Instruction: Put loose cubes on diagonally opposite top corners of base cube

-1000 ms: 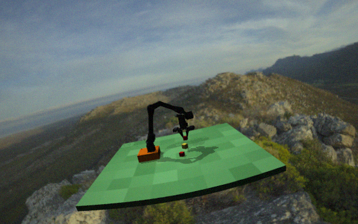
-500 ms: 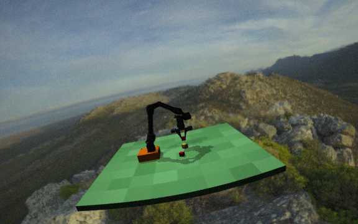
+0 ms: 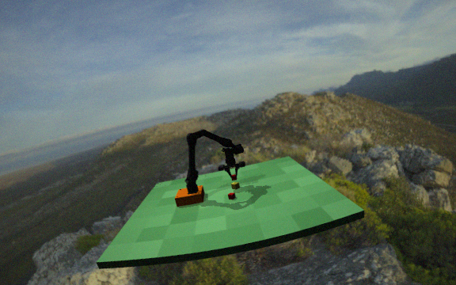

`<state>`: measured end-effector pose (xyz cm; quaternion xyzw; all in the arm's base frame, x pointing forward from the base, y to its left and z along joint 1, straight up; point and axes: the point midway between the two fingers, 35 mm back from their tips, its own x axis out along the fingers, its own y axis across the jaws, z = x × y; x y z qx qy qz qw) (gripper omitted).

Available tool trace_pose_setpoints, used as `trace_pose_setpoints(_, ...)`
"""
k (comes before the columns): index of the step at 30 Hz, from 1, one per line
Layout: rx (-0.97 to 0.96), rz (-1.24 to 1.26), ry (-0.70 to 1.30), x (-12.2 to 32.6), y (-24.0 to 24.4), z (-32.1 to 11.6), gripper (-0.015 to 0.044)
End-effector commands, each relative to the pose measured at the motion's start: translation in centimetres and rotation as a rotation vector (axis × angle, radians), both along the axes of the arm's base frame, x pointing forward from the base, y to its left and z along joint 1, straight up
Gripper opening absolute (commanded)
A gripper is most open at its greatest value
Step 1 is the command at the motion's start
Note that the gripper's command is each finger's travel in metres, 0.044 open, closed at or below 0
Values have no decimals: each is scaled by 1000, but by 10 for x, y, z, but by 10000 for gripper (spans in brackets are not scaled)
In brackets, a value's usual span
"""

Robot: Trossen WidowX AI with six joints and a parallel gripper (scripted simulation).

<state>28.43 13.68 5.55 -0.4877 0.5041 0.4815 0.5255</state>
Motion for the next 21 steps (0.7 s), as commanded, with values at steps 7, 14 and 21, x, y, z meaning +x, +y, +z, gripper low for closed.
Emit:
trace_pose_setpoints(7,-4,5,0,0,-1,-16,105)
trace_pose_setpoints(14,-4,5,0,0,-1,-16,105)
trace_pose_setpoints(21,-4,5,0,0,-1,-17,105)
